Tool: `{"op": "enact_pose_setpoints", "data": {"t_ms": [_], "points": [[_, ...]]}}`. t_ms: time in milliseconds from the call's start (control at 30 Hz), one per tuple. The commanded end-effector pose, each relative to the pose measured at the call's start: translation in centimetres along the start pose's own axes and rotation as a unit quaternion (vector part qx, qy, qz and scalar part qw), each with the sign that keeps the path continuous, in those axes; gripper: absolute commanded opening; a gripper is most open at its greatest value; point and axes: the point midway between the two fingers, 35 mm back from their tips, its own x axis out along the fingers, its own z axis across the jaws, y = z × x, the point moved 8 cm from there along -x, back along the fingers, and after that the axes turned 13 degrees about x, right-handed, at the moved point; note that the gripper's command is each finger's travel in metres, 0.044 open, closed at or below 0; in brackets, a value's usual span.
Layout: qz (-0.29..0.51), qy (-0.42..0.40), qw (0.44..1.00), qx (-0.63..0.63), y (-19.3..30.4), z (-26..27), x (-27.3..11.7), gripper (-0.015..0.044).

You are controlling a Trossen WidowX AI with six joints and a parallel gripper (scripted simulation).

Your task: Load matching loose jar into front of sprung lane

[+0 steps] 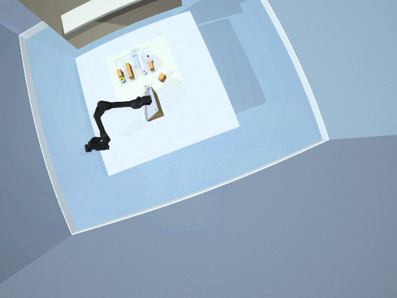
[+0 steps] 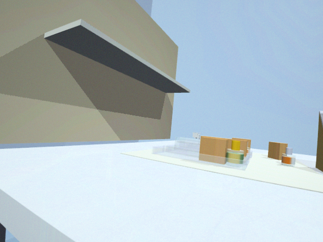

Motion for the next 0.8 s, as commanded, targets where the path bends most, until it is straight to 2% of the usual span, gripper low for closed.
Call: {"op": "enact_pose_setpoints", "data": {"t_ms": [0,33,333,767], "points": [[-0.001,0.0,1.0,-0.003,-0.1,0.0,0.1,0.0426],[-0.003,-0.001,1.0,-0.012,-0.3,-0.1,0.5,0.044],[-0.053,-0.001,0.984,-0.171,-5.6,-1.5,6.9,0.044],[-0.134,0.064,0.908,-0.392,-17.9,-2.5,14.5,0.044]]}}
